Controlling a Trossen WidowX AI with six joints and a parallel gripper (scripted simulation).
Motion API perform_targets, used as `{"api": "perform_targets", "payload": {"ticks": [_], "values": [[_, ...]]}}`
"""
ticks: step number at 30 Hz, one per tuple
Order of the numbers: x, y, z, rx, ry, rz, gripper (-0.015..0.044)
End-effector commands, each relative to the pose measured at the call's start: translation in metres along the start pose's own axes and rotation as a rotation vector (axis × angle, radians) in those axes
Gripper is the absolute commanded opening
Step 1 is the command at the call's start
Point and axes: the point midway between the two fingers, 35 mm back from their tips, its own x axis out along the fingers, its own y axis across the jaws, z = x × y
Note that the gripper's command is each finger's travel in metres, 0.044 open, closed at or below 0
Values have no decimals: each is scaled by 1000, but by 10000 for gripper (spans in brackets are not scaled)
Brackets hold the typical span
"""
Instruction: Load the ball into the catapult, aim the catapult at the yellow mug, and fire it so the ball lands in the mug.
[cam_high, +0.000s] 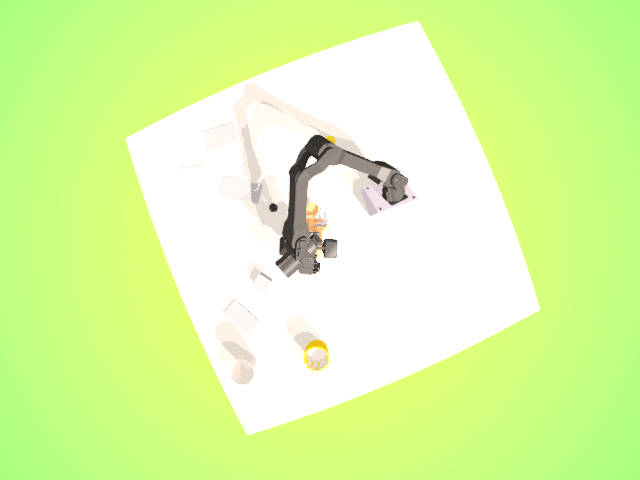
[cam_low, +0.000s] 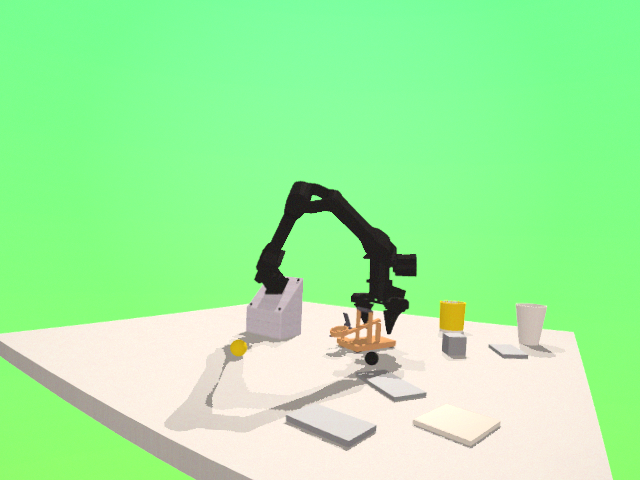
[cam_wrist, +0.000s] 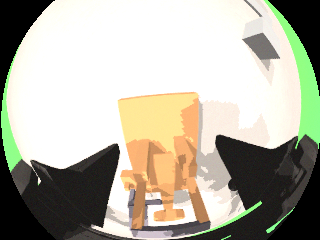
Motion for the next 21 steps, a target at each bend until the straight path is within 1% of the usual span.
{"api": "perform_targets", "payload": {"ticks": [1, 11, 21], "values": [[11, 5, -2, -15, 15, 9, 440], [11, 5, -2, -15, 15, 9, 440], [8, 3, -1, -4, 6, 6, 177]]}}
